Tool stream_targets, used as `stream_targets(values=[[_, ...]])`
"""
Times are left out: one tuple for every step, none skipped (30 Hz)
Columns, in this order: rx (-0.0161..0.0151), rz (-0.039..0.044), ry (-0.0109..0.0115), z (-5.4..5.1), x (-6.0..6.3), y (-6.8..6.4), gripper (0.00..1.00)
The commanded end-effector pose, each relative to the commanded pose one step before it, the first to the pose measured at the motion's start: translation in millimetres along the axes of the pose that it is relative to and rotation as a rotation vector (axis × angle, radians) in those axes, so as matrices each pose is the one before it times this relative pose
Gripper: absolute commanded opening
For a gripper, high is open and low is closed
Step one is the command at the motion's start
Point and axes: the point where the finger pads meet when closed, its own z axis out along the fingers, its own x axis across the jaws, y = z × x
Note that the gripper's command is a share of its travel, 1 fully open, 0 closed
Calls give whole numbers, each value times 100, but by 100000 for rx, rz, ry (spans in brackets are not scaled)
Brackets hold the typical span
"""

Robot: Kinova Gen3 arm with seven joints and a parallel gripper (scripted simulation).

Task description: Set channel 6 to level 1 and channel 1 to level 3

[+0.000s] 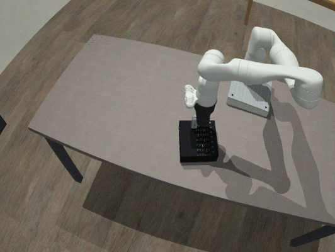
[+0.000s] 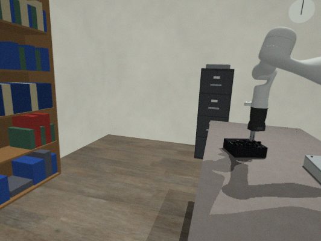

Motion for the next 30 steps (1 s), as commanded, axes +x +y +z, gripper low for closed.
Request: stream_targets(values=[[72,-82,-136,-59,-57,79,0],[0,0,0,0,0,41,0],[0,0,0,0,0,43,0],[0,0,0,0,0,44,0],[0,0,0,0,0,46,0],[0,0,0,0,0,47,0],[0,0,0,0,0,49,0],[0,0,0,0,0,50,0],[0,0,0,0,0,51,0],[0,0,0,0,0,52,0],[0,0,0,0,0,53,0],[0,0,0,0,0,54,0],[0,0,0,0,0,55,0],[0,0,0,0,0,56,0],[0,0,0,0,0,0,0],[0,0,0,0,0,0,0],[0,0,0,0,0,57,0],[0,0,0,0,0,58,0],[0,0,0,0,0,59,0],[0,0,0,0,0,60,0],[0,0,0,0,0,60,0],[0,0,0,0,0,61,0],[0,0,0,0,0,61,0],[0,0,0,0,0,62,0],[0,0,0,0,0,62,0],[0,0,0,0,0,62,0],[0,0,0,0,0,62,0],[0,0,0,0,0,62,0],[0,0,0,0,0,62,0],[0,0,0,0,0,62,0]])
